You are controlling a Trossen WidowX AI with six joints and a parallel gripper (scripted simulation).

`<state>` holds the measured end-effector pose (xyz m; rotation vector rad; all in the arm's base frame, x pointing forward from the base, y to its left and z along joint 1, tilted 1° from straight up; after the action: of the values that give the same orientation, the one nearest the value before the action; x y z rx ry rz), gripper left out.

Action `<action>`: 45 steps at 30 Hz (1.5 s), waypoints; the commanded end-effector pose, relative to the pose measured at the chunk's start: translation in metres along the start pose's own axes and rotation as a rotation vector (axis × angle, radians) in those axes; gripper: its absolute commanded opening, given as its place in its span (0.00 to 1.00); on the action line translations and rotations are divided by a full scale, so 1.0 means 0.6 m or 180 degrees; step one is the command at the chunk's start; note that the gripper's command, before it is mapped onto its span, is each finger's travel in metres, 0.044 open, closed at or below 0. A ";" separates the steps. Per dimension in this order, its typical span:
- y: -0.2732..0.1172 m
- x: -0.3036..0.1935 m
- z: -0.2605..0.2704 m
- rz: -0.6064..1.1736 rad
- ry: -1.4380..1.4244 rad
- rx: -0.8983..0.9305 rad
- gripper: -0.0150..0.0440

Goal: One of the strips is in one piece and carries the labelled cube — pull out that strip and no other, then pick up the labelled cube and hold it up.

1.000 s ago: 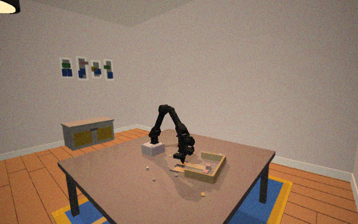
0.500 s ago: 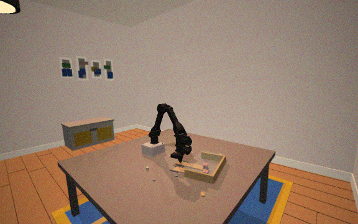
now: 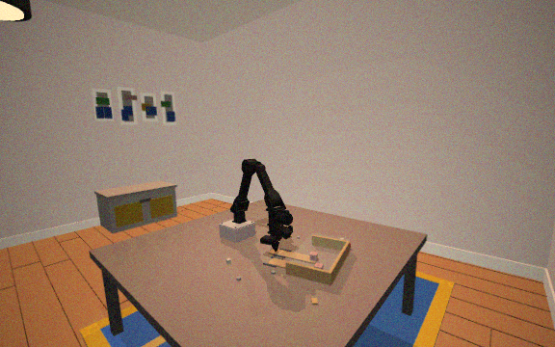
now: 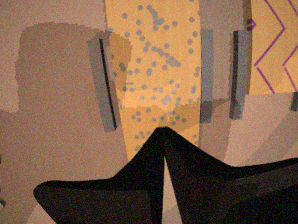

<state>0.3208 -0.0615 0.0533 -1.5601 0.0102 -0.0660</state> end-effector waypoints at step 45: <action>0.006 -0.124 -0.030 0.0098 0.0005 -0.0008 0.25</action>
<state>0.2576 -0.0748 0.0517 -1.5619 0.0093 -0.0631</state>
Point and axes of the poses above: the point midway between the two fingers, 35 mm back from their tips, its own y axis out along the fingers, its own z axis across the jaws, x = y × z, the point moved 9 cm from there along -y, back along the fingers, and after that the axes turned 13 degrees about y, right-handed, at the moved point
